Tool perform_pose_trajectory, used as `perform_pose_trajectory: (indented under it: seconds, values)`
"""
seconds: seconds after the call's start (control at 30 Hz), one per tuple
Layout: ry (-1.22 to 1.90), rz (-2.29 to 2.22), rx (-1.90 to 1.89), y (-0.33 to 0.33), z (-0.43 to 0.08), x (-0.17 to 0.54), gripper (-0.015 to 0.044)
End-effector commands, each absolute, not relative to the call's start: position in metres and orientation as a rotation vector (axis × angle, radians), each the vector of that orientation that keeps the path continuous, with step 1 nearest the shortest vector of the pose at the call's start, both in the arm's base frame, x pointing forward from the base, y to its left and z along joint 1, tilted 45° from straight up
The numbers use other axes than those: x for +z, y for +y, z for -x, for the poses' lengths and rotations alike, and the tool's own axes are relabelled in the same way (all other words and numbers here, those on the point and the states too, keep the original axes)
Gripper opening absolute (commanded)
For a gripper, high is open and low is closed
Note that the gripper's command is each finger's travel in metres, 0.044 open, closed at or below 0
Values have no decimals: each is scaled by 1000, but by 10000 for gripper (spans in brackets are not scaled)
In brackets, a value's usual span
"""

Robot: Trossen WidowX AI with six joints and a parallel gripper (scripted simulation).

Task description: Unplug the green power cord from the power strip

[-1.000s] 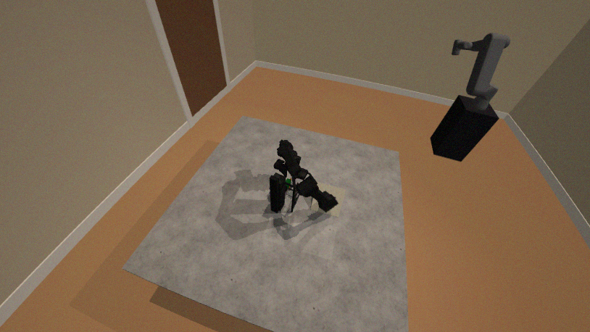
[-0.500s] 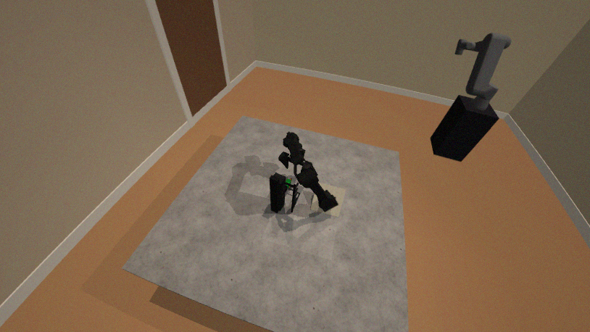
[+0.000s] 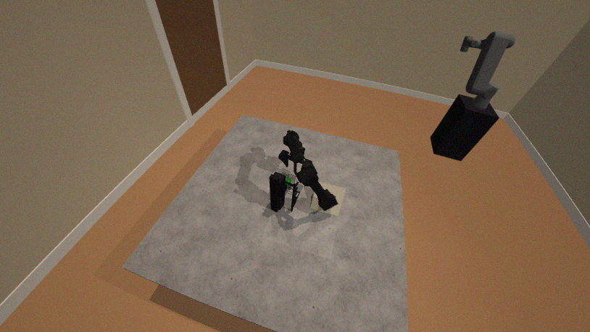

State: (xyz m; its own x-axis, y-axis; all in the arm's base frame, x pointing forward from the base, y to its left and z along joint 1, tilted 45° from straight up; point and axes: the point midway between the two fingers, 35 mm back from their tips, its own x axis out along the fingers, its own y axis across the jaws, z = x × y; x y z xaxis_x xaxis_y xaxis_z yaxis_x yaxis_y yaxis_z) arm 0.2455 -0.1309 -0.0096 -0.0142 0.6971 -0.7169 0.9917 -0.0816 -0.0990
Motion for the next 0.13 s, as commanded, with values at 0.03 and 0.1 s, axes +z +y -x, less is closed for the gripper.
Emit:
perform_pose_trajectory:
  seconds: [0.03,0.1]
  values:
    - [1757,-1816,-878,-131,-245,-11,440]
    - [1757,-1816,-878,-131,-245,-11,440]
